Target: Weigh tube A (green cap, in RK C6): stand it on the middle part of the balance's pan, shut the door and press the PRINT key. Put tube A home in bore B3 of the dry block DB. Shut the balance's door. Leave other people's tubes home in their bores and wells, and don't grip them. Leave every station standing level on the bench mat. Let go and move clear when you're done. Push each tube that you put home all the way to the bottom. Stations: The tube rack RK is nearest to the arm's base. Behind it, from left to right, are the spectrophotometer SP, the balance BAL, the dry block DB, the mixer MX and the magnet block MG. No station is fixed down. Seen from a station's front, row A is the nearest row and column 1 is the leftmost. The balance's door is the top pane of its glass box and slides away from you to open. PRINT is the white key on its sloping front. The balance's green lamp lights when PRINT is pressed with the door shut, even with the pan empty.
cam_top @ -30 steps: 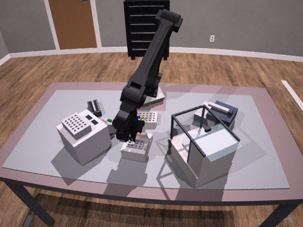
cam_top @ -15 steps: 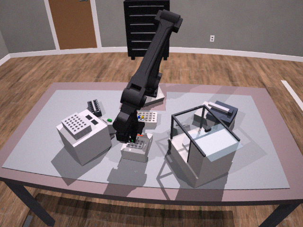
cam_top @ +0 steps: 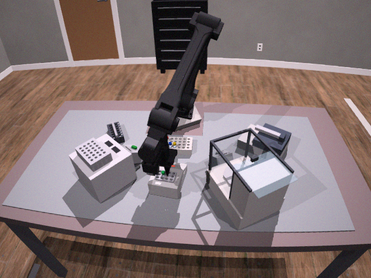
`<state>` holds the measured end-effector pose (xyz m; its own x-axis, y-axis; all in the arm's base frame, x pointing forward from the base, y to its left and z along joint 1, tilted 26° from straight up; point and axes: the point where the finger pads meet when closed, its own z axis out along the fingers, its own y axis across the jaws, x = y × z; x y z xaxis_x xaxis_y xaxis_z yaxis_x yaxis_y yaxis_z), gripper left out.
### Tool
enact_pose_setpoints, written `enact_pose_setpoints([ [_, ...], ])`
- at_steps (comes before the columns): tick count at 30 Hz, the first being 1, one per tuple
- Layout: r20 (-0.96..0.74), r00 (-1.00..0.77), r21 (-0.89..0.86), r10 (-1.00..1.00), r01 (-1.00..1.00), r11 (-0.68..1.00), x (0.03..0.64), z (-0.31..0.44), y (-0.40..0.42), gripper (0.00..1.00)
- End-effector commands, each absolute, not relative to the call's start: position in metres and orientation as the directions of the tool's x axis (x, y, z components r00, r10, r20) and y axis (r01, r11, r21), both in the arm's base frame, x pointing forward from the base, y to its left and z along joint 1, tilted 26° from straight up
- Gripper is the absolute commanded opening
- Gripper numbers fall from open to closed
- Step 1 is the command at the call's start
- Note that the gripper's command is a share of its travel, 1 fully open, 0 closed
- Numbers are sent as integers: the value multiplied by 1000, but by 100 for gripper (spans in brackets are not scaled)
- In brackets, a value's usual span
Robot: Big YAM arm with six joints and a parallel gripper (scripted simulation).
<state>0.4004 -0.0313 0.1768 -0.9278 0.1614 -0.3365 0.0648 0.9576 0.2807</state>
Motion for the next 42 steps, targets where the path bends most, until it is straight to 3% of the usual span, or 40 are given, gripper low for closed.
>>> enact_pose_setpoints([
  [1, -363, -918, 276, 160, 58, 959, 408, 189, -32, 36],
  [42, -396, -905, 268, 158, 51, 962, 401, 231, -47, 36],
])
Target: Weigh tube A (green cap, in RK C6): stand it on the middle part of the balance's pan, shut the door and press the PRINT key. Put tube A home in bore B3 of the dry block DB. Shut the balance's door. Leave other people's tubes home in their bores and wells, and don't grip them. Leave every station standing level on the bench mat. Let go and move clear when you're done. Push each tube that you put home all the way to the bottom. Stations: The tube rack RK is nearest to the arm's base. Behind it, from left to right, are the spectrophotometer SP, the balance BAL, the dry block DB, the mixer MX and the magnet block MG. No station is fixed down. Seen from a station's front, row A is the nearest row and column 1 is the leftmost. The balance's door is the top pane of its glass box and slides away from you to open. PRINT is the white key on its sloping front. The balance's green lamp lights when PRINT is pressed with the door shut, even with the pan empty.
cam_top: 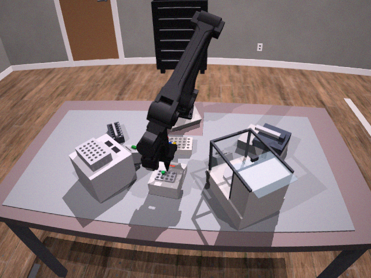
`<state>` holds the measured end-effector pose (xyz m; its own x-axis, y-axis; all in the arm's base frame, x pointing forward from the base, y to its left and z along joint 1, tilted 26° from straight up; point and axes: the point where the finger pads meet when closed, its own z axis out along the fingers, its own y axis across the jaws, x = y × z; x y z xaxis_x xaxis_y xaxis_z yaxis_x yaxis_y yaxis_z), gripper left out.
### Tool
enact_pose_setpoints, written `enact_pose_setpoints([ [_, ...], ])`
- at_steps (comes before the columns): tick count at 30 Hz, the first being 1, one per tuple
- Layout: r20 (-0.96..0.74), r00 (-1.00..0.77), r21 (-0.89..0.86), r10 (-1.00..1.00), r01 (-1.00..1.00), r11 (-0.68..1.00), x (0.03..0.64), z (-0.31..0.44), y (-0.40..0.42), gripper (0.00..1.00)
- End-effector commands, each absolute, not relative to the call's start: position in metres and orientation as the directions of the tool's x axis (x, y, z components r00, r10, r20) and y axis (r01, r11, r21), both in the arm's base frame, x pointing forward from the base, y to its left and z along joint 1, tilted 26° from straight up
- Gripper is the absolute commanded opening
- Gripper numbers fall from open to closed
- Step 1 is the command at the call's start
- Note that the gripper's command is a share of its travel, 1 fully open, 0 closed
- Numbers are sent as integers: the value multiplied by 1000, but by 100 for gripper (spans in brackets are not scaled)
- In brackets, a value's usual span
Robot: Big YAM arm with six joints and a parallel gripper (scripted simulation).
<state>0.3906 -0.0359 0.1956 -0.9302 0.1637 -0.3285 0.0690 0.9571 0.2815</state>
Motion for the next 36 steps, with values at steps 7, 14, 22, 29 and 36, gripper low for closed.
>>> enact_pose_setpoints([
  [7, -384, -909, 270, 159, 54, 961, 397, 237, -50, 36],
  [14, -397, -904, 267, 158, 51, 962, 392, 250, -51, 36],
  [22, -386, -909, 269, 159, 54, 962, 390, 254, -54, 36],
  [29, -365, -917, 274, 159, 57, 960, 387, 240, -48, 36],
  [36, -394, -905, 266, 161, 56, 962, 386, 264, -55, 30],
])
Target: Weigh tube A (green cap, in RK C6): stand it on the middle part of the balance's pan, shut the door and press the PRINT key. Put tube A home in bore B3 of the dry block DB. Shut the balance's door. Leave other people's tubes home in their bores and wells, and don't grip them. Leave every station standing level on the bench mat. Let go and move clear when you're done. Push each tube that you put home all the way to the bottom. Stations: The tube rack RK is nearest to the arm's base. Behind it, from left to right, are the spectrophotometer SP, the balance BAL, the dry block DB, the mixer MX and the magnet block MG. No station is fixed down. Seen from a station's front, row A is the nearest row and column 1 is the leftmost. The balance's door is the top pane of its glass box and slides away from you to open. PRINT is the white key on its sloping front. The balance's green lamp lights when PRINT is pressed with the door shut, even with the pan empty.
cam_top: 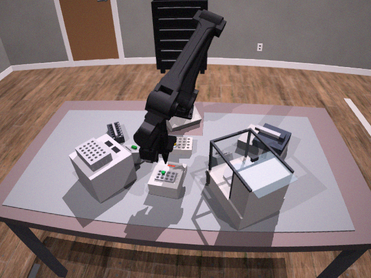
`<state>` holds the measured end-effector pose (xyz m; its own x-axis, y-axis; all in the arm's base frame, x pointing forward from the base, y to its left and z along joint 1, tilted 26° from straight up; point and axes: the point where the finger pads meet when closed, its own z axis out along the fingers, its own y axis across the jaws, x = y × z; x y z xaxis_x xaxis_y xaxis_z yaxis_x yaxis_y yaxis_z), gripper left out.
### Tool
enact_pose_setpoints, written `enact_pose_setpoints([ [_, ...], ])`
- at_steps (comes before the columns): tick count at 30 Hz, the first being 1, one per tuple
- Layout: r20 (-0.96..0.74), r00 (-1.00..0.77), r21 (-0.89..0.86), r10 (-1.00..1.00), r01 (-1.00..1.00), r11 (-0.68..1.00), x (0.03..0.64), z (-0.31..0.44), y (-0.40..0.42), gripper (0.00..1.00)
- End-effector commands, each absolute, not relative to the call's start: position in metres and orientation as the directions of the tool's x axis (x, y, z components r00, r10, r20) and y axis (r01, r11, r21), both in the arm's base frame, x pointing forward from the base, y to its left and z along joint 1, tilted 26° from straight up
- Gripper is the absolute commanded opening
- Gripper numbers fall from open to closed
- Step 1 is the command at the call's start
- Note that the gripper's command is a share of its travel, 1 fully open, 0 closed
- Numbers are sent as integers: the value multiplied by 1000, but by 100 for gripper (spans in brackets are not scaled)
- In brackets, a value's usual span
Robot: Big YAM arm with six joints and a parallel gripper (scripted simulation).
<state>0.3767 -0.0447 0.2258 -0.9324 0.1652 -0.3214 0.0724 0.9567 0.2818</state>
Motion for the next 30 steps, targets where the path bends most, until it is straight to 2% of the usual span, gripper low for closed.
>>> enact_pose_setpoints([
  [1, -394, -905, 266, 161, 55, 962, 385, 266, -55, 30],
  [30, -391, -906, 264, 160, 56, 963, 368, 302, -65, 30],
])
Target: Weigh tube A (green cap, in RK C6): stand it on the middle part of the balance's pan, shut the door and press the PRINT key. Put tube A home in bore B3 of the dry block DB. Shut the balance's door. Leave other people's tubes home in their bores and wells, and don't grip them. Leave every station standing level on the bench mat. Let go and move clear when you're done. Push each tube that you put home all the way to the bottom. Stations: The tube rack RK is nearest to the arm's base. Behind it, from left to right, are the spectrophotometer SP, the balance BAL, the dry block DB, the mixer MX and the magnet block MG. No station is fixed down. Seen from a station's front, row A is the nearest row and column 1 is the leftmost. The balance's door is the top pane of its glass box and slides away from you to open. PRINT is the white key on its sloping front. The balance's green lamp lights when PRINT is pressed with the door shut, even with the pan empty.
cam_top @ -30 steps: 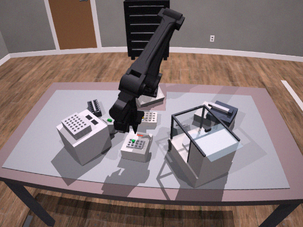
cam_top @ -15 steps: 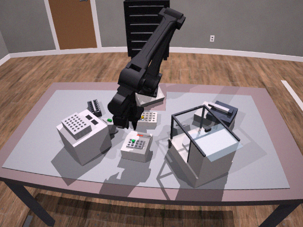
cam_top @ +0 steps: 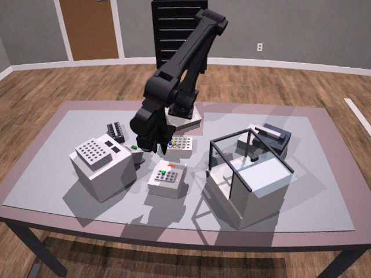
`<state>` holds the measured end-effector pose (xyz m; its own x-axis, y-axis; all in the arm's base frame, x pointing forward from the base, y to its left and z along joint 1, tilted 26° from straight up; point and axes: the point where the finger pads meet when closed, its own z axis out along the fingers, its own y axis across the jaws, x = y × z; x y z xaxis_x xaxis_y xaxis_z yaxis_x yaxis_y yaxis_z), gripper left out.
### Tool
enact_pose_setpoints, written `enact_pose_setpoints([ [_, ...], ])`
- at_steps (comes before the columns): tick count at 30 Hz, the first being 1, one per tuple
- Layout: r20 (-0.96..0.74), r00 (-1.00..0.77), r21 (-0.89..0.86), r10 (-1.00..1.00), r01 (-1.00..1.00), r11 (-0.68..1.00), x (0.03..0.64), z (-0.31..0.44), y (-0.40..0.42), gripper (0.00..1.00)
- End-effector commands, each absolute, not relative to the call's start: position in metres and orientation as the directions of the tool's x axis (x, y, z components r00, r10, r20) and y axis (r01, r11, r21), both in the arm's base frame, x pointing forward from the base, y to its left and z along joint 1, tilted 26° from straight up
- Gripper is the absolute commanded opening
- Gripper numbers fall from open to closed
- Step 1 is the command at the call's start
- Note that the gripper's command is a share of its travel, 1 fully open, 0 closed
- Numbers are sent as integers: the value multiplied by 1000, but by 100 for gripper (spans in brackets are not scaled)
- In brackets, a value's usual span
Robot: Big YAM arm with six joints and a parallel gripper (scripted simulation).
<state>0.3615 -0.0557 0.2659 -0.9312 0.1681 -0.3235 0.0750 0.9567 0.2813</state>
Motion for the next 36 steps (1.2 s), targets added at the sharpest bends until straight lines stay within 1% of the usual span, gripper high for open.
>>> enact_pose_setpoints([
  [1, -386, -908, 266, 161, 58, 962, 368, 302, -66, 30],
  [36, -388, -908, 262, 160, 58, 963, 346, 348, -78, 30],
])
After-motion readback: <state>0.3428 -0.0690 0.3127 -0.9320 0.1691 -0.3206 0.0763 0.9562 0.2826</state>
